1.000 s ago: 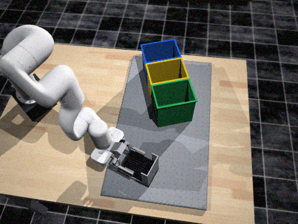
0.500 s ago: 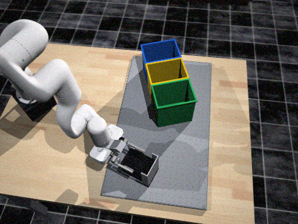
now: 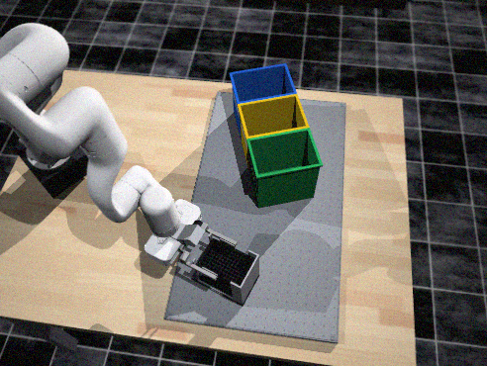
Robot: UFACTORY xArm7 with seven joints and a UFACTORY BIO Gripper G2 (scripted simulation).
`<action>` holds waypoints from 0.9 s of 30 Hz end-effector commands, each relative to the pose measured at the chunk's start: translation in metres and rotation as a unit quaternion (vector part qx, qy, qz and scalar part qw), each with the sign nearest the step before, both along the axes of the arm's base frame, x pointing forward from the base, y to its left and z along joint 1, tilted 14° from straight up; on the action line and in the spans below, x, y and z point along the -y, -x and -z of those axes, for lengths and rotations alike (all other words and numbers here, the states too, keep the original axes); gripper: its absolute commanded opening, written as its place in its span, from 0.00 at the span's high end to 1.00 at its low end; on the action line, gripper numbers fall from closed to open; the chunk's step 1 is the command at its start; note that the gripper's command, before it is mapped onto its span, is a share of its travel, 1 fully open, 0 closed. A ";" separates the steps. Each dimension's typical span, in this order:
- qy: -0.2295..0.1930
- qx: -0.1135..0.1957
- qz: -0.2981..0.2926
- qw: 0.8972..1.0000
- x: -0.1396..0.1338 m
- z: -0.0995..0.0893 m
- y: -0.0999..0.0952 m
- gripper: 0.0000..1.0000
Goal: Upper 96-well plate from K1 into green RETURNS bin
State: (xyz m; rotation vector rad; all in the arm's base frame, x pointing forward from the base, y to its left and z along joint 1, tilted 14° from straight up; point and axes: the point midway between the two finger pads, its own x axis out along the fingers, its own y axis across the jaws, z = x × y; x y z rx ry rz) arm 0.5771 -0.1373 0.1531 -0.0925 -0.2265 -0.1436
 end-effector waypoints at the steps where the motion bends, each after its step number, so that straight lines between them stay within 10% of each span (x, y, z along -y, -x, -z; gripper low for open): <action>1: 0.000 0.001 0.000 1.000 -0.001 -0.009 0.001 1.00; 27: 0.000 0.001 0.000 1.000 -0.005 -0.044 0.009 1.00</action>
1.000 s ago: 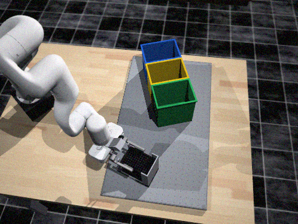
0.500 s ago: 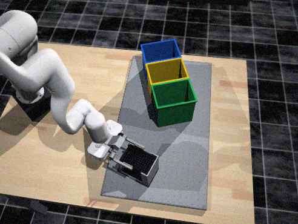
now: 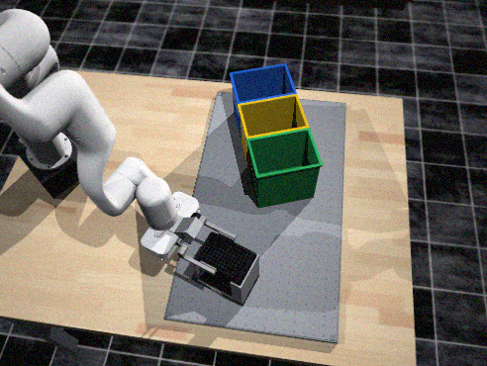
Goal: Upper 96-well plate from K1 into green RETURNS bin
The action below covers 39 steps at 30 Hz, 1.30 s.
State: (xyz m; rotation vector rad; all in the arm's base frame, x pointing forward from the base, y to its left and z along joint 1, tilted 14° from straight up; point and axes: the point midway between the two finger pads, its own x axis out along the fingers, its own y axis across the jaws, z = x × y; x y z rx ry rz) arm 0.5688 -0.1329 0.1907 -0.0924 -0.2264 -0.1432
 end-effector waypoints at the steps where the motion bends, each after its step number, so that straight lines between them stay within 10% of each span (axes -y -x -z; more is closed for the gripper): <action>1: 0.000 0.001 0.000 1.000 -0.001 -0.008 0.001 1.00; 39: 0.000 0.001 0.000 1.000 -0.007 -0.060 0.013 1.00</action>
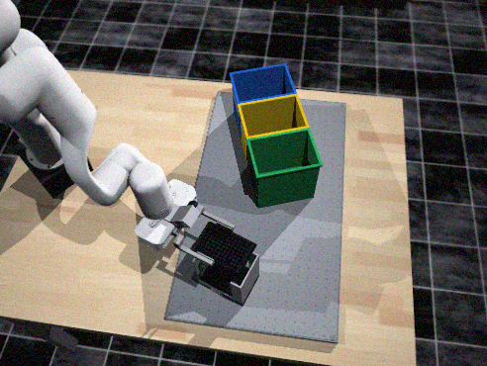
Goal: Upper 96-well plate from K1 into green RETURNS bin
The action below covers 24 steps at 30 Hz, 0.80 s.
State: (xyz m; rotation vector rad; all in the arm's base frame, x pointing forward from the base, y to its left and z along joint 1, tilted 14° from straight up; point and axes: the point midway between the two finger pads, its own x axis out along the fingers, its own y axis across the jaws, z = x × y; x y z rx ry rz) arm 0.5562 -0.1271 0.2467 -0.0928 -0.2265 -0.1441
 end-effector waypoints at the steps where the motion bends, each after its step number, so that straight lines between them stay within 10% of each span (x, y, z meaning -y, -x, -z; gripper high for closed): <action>1: 0.000 0.001 0.000 1.000 -0.001 -0.004 0.000 1.00; 13: 0.000 0.001 0.000 1.000 -0.001 -0.004 0.000 1.00; 24: 0.033 -0.015 -0.145 0.989 -0.030 -0.001 -0.005 1.00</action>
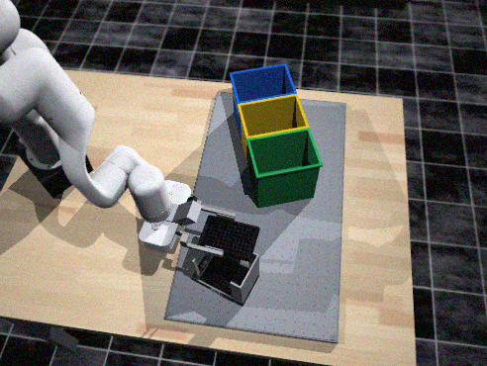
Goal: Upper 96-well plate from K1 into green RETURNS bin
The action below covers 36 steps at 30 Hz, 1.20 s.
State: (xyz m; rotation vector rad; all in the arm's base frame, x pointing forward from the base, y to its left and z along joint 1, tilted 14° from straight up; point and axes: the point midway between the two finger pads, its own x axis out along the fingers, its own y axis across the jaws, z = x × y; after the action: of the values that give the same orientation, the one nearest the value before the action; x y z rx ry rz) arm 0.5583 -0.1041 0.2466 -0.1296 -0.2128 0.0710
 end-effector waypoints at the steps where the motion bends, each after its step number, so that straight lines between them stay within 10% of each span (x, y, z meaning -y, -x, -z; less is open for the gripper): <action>1: 0.007 -0.005 -0.058 0.998 -0.010 0.000 -0.003 1.00; 12: 0.046 -0.025 -0.232 0.971 -0.046 0.004 -0.009 1.00; 36: 0.046 -0.025 -0.232 0.971 -0.111 0.013 -0.020 1.00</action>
State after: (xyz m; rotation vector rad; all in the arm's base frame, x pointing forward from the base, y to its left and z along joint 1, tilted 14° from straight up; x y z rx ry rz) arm 0.5764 -0.0018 0.2335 -0.1653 -0.1833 0.5508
